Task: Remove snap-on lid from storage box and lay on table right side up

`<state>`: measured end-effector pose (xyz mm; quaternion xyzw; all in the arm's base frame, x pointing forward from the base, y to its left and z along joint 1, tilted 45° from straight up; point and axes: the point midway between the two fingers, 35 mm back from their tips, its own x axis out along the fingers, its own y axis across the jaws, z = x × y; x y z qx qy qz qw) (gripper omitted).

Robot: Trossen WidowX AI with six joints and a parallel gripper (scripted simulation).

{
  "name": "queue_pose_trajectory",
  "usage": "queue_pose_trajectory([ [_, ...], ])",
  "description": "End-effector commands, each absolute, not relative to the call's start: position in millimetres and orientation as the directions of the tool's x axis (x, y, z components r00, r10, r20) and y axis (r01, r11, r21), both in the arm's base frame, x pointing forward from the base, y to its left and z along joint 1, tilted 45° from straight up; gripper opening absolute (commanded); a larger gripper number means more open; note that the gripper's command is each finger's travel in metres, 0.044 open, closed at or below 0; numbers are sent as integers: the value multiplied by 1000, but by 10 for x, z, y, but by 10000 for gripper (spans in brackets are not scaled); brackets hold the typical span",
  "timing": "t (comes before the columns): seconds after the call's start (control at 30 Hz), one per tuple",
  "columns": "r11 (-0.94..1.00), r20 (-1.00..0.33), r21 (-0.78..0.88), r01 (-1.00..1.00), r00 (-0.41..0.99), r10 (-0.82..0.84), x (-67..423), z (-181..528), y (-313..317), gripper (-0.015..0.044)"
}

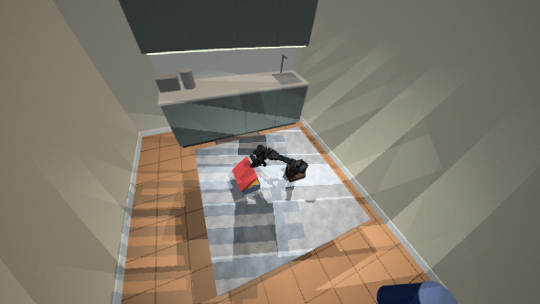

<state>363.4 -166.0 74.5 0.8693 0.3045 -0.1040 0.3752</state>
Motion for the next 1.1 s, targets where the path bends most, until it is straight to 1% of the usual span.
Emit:
queue_pose_trajectory([
  [0.0, -525, -402, 605, 598, 799, 447, 3652, 803, -1708, 0],
  [1.07, -528, -401, 602, 599, 798, 449, 3528, 1162, -1209, 0],
])
